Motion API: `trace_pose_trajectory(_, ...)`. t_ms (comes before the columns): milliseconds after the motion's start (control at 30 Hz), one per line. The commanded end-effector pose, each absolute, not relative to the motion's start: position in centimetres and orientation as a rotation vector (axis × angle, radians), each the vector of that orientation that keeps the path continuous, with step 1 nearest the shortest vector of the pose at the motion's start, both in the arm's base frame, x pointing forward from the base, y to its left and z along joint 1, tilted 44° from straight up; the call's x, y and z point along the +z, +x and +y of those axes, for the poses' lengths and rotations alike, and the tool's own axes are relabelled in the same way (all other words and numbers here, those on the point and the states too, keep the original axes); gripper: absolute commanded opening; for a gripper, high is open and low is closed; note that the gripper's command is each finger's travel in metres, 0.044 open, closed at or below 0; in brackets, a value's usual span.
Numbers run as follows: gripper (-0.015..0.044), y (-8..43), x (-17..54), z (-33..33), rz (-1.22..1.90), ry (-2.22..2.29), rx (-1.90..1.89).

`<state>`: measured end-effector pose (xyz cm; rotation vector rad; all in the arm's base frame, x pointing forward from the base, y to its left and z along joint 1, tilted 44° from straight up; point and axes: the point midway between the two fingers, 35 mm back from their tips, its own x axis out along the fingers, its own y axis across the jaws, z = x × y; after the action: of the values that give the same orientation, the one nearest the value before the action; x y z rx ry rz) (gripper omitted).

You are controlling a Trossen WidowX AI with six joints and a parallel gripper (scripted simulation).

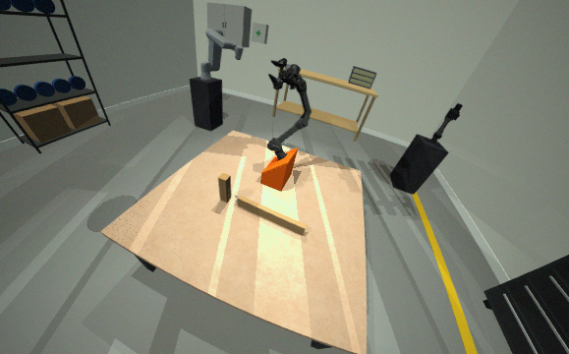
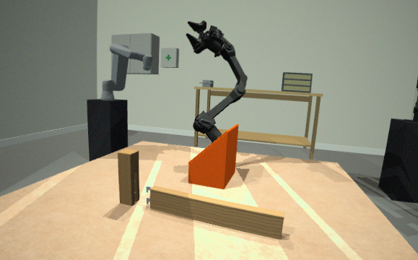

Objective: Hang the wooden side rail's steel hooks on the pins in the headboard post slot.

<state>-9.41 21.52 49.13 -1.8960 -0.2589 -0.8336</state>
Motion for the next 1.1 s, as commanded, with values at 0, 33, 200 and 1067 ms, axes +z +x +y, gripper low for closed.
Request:
trace_pose_trajectory(0, 0.0426, -9.4, 49.2, 21.4, -0.260, -1.887, -0.831)
trace_pose_trajectory(33, 0.0440, -9.2, 49.5, 21.0, -0.263, -1.860, -0.825)
trace_pose_trajectory(200, 0.0440, -7.9, 51.5, 16.9, -0.288, -1.603, -0.763)
trace_pose_trajectory(1067, 0.0440, 15.5, 49.3, -9.9, -0.287, 0.443, -0.546)
